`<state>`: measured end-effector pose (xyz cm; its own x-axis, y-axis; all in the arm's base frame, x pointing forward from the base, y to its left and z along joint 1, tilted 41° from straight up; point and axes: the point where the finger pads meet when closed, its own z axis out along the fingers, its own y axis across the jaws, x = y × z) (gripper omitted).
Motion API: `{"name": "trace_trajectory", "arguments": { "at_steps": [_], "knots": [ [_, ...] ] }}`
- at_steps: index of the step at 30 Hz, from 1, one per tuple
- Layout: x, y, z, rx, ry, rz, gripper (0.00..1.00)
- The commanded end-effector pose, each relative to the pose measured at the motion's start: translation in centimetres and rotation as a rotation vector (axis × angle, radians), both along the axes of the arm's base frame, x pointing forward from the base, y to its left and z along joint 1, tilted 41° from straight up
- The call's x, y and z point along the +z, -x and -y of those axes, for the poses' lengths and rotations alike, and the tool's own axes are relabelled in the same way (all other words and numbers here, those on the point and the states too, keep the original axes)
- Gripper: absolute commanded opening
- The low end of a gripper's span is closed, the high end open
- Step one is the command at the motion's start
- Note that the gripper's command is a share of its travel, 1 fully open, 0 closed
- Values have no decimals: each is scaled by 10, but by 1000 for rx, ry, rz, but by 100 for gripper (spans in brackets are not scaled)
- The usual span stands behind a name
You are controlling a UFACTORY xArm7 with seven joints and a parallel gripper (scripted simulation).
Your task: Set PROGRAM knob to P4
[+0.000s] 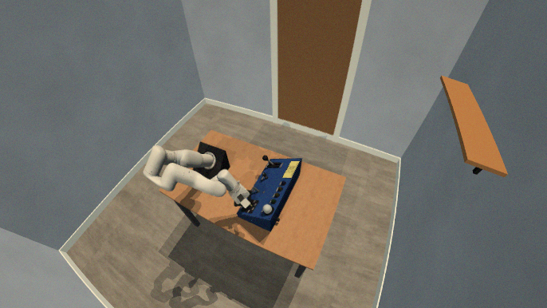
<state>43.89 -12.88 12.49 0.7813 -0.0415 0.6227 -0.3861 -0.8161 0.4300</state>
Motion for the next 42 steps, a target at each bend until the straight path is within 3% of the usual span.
{"name": "trace_trajectory", "arguments": {
  "at_steps": [1,23,42],
  "knots": [
    [0,-1,-1,-67,-52,71,0],
    [0,-1,-1,-404,-308,369,0],
    [0,-1,-1,-613,-466,553,0]
  ]
}}
